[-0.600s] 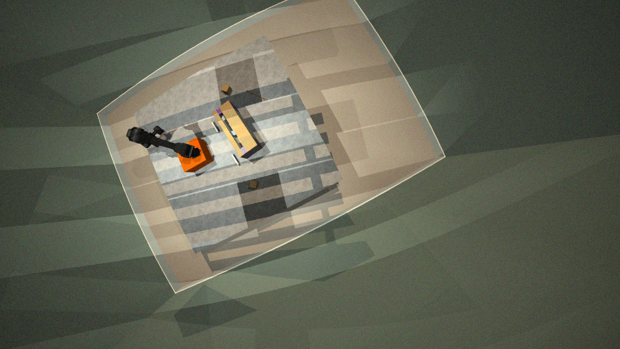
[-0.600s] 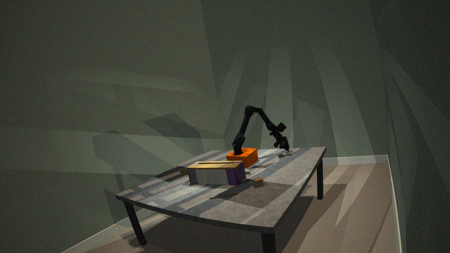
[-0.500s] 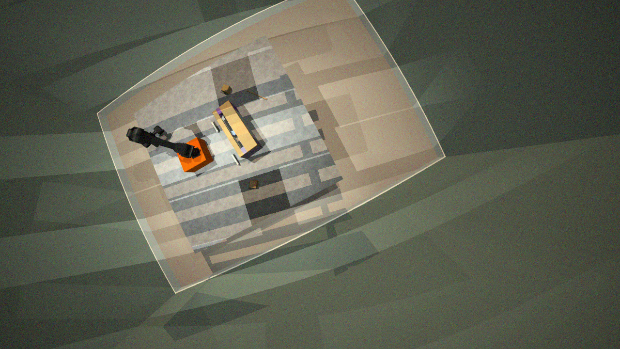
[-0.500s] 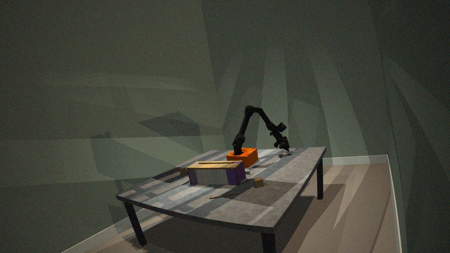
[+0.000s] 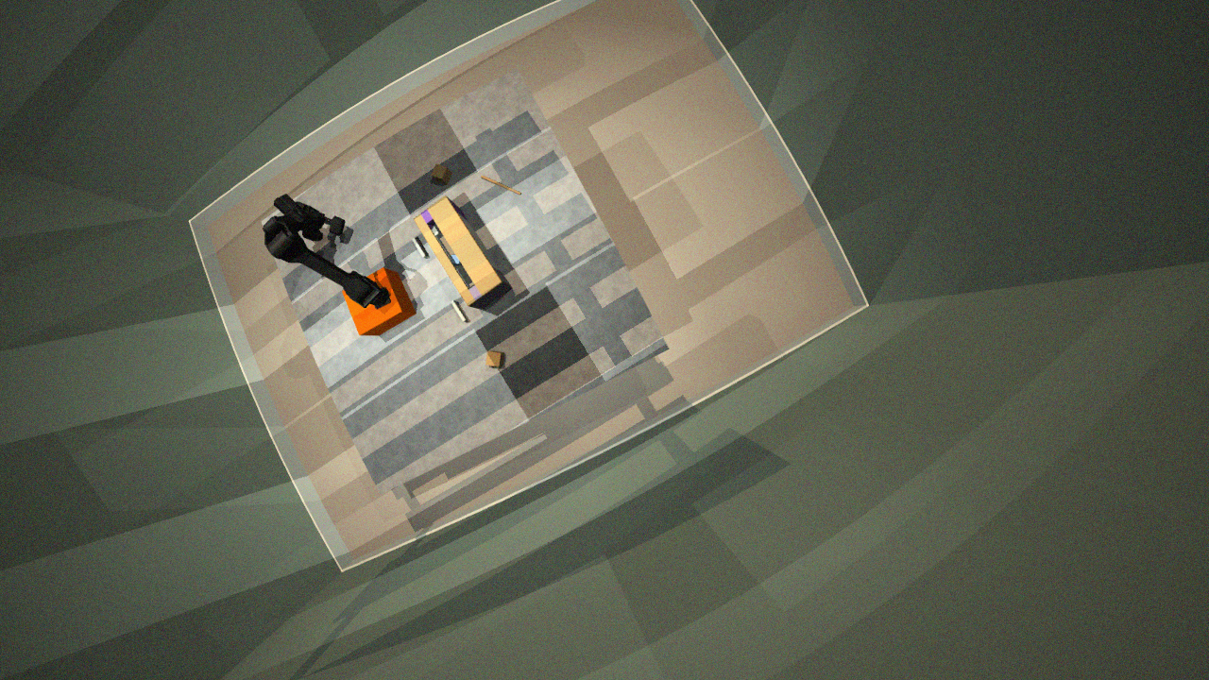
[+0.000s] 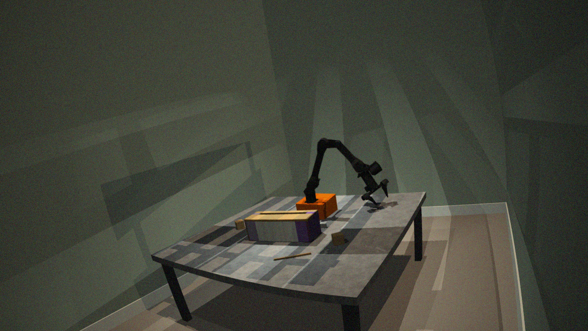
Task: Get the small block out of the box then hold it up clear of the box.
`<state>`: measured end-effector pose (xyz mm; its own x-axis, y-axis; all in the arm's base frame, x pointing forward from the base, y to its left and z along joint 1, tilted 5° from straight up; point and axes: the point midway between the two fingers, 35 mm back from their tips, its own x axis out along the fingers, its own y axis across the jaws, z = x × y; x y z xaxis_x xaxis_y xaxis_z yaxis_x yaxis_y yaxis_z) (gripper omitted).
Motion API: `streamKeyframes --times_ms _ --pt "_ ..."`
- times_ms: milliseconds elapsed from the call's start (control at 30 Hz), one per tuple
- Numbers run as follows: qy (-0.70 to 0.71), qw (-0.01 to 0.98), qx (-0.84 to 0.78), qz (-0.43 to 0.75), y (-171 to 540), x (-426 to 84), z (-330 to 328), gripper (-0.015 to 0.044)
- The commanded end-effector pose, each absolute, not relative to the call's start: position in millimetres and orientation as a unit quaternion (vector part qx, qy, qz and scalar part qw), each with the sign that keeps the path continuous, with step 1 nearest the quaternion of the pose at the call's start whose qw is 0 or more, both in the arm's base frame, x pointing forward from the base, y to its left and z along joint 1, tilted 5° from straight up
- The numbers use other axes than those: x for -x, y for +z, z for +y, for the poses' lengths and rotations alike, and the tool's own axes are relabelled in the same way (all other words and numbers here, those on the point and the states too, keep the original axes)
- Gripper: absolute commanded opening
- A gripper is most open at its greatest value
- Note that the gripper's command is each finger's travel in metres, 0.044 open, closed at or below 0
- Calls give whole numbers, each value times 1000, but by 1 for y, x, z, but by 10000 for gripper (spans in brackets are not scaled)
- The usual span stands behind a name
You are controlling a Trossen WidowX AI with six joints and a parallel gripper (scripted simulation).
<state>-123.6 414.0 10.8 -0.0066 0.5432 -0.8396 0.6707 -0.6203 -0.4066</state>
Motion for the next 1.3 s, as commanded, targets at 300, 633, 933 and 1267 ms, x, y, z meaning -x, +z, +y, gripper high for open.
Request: streamKeyframes --times_ms 300,633,933,1267 --pt "-647 -345 -680 28 55 -96 413 400" --pt "-545 -622 -498 -261 90 -242 334 400" --pt "-350 -787 -229 -454 119 -330 217 400" --pt "-58 -789 130 -598 121 -345 77 400"
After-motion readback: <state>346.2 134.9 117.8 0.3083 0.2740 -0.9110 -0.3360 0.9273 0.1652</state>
